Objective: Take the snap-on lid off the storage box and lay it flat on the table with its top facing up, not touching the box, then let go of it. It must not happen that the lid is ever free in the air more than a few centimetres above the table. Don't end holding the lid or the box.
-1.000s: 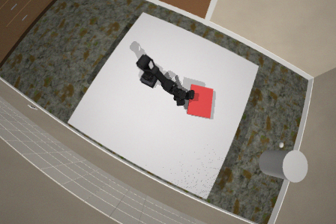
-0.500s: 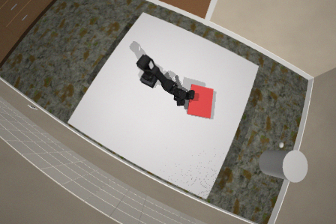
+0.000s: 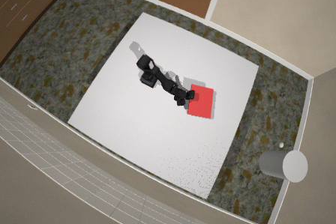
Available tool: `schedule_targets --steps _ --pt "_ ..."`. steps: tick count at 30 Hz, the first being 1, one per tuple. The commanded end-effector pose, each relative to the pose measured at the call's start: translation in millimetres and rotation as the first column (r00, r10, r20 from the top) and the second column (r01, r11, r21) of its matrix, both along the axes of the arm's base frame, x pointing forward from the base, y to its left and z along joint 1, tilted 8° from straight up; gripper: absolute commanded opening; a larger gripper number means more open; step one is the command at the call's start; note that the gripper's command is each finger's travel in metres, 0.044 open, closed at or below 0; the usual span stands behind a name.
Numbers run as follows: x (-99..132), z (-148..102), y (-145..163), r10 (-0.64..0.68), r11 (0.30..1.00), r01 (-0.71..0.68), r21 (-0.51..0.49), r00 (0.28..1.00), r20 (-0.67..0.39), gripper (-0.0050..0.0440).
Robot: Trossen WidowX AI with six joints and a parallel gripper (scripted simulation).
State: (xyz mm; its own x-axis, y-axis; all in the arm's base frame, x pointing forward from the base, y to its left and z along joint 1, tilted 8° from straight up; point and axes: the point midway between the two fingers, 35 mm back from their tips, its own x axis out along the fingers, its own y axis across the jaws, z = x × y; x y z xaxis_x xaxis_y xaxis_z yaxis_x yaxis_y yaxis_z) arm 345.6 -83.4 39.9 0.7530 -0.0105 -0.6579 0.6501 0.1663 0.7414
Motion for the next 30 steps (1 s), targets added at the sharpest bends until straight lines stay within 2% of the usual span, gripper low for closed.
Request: schedule_targets --steps 1,13,30 --pt "0 -2 0 -0.002 1.000 0.002 0.001 1.000 -0.008 -0.0050" --pt "1 -2 0 -0.002 1.000 0.002 0.001 1.000 -0.008 -0.0050" --pt "4 22 3 -0.008 1.000 0.008 0.003 1.000 -0.010 -0.0050"
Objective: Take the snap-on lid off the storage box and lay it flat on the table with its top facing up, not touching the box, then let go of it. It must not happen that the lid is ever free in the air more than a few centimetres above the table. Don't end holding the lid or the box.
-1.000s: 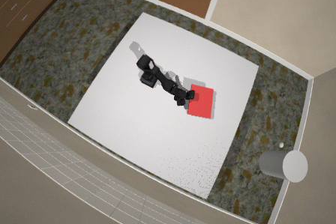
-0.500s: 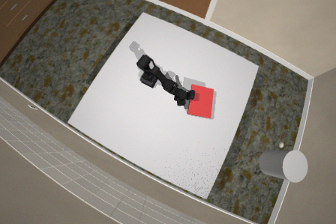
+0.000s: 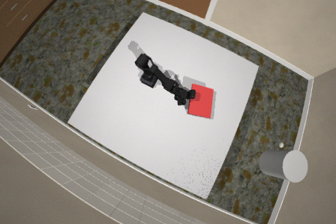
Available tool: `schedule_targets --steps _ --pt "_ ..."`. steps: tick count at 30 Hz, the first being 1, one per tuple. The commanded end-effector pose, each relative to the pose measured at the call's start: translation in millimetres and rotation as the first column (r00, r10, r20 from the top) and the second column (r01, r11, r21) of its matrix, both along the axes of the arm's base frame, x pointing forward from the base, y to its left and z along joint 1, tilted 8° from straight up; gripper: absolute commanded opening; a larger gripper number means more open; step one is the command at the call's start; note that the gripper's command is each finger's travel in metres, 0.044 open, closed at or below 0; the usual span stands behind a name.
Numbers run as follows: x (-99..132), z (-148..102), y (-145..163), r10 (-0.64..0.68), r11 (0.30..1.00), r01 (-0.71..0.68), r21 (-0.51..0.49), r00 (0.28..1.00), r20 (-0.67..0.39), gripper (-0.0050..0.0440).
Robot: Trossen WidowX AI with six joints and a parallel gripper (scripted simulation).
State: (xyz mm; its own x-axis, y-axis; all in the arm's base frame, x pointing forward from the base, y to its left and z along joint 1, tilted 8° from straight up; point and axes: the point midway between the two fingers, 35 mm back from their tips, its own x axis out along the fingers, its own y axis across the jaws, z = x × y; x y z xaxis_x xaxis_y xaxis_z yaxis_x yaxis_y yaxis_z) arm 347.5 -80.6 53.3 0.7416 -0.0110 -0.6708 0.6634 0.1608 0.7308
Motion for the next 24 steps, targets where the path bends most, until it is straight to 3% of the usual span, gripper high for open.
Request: schedule_targets --steps 1,24 --pt "3 10 1 -0.004 1.000 0.004 -0.001 1.000 0.007 -0.0050" --pt "12 39 5 -0.004 1.000 0.004 -0.001 1.000 0.007 -0.0050"
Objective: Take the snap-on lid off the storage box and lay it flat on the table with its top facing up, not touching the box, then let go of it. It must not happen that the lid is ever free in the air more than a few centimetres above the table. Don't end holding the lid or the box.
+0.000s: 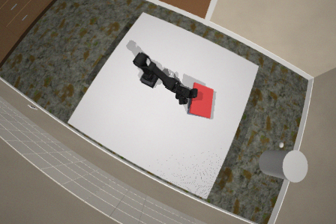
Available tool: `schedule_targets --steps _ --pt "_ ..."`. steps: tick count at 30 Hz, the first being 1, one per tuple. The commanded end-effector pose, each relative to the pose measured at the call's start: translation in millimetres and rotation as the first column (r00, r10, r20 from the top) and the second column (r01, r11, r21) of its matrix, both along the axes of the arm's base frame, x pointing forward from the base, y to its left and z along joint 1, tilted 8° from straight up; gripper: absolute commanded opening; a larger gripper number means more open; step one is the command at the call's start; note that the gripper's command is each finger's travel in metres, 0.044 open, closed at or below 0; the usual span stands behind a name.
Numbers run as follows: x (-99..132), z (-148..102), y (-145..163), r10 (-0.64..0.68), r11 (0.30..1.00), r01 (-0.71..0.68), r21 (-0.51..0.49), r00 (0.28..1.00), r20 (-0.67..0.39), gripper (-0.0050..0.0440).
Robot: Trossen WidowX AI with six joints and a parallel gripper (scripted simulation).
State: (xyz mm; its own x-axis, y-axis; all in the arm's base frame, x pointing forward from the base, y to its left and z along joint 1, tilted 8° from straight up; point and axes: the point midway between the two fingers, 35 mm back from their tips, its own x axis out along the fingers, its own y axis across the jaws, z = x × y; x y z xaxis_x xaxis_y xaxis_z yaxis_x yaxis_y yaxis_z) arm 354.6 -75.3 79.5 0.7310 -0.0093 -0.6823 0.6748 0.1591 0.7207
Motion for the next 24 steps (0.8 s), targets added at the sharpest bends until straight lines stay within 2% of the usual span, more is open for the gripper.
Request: schedule_targets --steps 1,24 --pt "6 14 0 -0.004 1.000 0.004 -0.003 1.000 0.023 -0.0050" --pt "14 42 5 -0.004 1.000 0.004 -0.003 1.000 0.023 -0.0050"
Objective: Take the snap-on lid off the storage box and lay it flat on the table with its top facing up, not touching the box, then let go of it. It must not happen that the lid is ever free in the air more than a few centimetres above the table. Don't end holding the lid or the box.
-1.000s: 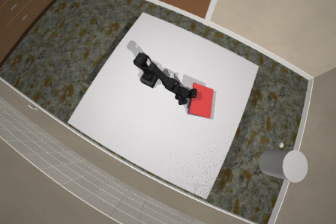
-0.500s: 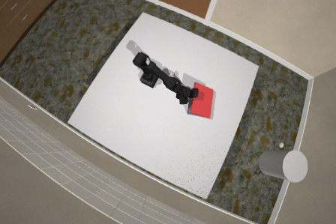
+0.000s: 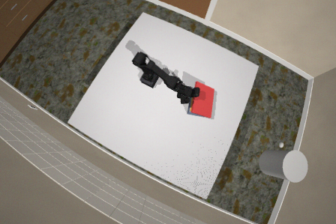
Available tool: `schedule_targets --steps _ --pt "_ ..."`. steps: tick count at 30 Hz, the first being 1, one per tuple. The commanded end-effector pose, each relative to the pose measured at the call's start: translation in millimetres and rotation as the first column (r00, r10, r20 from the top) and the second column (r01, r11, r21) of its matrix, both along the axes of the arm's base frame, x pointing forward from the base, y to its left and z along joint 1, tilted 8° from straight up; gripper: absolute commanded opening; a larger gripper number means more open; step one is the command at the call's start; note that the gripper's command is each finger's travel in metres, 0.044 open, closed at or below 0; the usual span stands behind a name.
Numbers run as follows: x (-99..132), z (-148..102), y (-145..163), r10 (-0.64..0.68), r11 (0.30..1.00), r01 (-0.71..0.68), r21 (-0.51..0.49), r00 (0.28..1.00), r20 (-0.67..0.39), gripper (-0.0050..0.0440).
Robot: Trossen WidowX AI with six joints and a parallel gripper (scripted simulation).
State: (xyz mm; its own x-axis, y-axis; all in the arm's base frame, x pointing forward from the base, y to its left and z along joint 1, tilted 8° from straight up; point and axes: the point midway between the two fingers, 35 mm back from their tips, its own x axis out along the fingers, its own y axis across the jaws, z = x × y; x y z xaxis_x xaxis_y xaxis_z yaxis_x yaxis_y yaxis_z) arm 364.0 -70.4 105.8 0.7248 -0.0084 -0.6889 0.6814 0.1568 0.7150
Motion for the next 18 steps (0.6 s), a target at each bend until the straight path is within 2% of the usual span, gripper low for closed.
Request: schedule_targets --steps 1,18 --pt "5 18 0 -0.003 1.000 0.003 -0.005 0.999 0.032 -0.0050" --pt "5 40 3 -0.003 1.000 0.003 -0.005 0.999 0.032 -0.0050"
